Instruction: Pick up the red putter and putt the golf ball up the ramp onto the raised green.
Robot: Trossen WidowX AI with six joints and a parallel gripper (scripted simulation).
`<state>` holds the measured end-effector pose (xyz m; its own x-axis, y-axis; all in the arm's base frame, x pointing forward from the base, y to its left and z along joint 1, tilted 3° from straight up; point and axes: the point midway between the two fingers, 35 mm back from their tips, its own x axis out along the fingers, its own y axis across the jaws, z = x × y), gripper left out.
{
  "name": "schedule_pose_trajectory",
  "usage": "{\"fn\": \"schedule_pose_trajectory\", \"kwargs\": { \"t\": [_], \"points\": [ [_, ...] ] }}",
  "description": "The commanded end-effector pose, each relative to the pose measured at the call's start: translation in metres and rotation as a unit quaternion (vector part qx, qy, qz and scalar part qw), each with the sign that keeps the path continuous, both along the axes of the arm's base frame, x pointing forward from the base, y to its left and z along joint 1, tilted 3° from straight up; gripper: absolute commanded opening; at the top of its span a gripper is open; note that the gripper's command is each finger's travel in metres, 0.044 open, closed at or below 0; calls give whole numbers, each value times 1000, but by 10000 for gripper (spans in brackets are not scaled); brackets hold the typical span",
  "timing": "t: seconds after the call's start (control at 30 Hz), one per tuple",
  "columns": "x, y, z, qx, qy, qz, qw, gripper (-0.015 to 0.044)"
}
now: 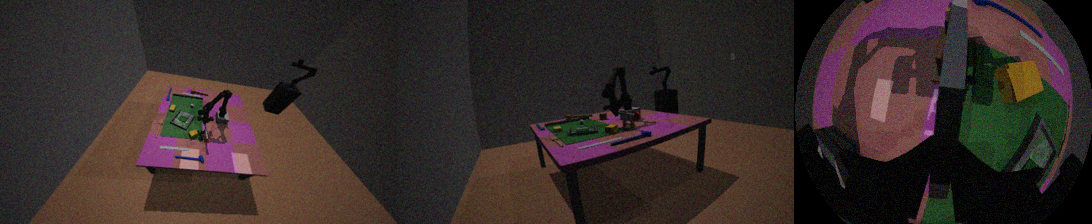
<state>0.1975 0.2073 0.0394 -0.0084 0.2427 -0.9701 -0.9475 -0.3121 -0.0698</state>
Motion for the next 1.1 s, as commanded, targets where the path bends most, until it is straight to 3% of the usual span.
{"fn": "schedule_pose_trajectory", "kwargs": {
  "t": [0.0, 0.13, 0.33, 1.07],
  "points": [
    [-3, 1, 30, 6, 0, -2, 1000, 0],
    [-7, -1, 48, 6, 0, -2, 1000, 0],
    [3, -10, 41, -2, -1, -26, 1000, 0],
    [59, -111, 62, -61, 50, -346, 935, 0]
  ]
}}
